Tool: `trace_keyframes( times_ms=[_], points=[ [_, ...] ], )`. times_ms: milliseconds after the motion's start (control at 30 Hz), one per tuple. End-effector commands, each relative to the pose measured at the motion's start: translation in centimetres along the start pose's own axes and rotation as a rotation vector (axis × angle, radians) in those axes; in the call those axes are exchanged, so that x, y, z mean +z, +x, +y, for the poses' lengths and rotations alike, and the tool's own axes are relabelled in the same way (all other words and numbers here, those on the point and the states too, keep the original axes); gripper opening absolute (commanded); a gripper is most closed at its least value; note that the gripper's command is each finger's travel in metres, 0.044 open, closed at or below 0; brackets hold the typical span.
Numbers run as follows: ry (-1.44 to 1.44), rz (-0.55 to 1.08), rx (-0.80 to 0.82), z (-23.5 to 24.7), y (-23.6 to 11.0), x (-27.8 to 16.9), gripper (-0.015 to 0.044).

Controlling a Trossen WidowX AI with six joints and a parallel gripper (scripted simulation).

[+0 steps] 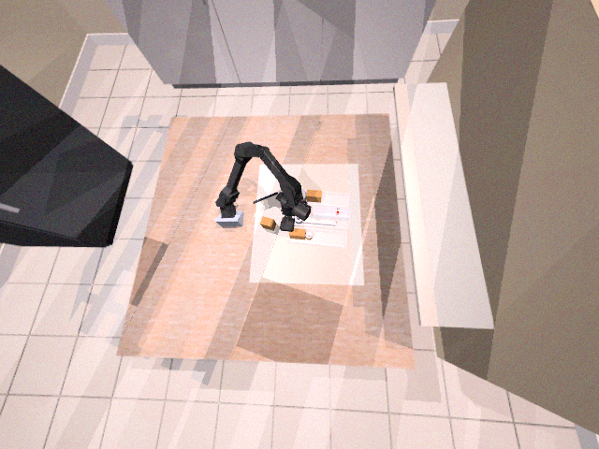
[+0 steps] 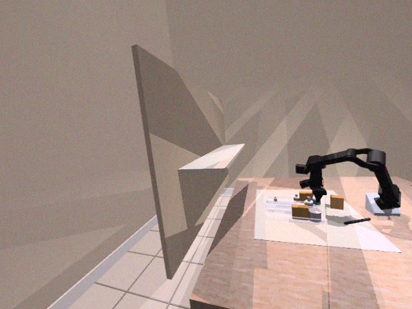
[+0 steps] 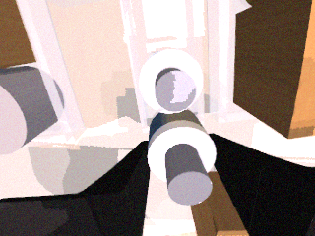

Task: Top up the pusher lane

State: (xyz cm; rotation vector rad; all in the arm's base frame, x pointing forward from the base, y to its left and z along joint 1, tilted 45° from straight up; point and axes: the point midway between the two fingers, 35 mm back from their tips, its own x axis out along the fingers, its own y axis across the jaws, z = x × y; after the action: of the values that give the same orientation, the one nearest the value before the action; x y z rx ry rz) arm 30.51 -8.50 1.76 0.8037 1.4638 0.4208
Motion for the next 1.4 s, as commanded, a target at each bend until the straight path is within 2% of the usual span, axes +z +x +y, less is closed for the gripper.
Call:
trace_keyframes(
  times_ms=[0,1367],
  points=[
    [-0.010,-0.020,0.000,0.1,-0.3,0.8,0.0000],
    [-0.010,-0.020,0.000,0.2,-0.6,2.4,0.0000]
  ],
)
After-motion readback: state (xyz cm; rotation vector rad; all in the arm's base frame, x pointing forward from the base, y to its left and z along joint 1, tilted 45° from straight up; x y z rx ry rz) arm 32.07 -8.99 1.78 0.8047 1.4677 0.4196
